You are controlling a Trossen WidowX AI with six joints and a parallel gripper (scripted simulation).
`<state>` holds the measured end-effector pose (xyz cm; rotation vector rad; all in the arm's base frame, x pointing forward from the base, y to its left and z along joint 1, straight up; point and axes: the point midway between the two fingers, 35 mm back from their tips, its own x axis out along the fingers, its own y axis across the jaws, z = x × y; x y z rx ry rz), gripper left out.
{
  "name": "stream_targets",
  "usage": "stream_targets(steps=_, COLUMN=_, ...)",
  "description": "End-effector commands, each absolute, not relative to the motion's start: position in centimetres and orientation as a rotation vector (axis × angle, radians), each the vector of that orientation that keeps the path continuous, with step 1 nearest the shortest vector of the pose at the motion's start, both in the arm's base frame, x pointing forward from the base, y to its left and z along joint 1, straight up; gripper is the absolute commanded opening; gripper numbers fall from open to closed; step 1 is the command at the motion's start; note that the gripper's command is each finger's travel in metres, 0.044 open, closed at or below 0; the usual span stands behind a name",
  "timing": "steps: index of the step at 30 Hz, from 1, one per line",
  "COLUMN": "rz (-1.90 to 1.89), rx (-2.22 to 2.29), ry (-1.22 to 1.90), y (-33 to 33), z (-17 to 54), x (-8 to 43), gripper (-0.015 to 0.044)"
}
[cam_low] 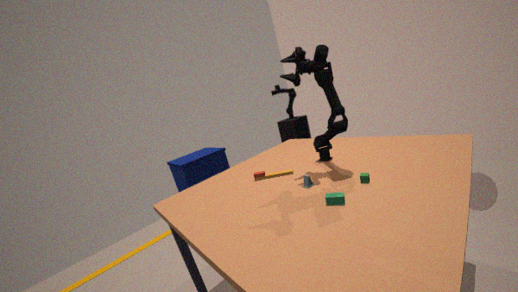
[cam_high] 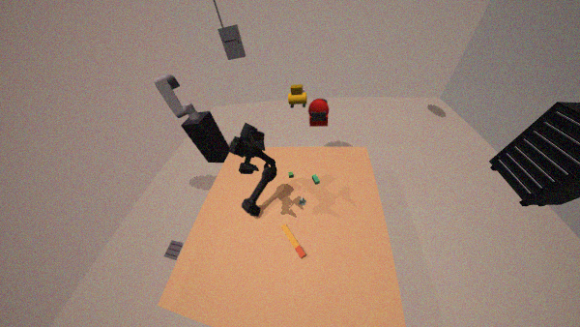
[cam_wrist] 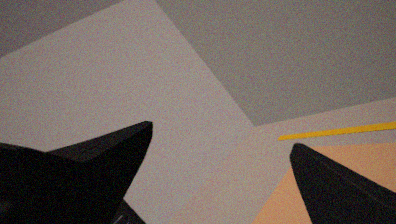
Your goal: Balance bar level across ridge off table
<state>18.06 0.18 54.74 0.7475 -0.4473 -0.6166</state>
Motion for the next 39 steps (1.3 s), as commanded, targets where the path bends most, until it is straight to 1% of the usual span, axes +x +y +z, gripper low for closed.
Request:
stream_targets(steps=1, rz=-0.616, rx=0.745, ry=-0.447, y=0.1, z=54.8, x=18.0, gripper=0.0374)
stream_targets(steps=3, rz=-0.613, rx=0.727, ry=-0.447, y=-0.2, z=55.0, x=17.6, gripper=0.0321)
stream_targets(steps=4, rz=-0.611, rx=0.714, ry=-0.446, y=-0.4, z=55.1, x=17.2, gripper=0.0315)
stream_targets(steps=23, rz=-0.626, rx=0.483, ry=-0.407, y=-6.4, z=56.4, x=12.4, gripper=0.0315)
stream_targets(steps=39, rz=-0.668, rx=0.3, ry=-0.286, y=-12.2, z=55.0, x=10.8, gripper=0.0315)
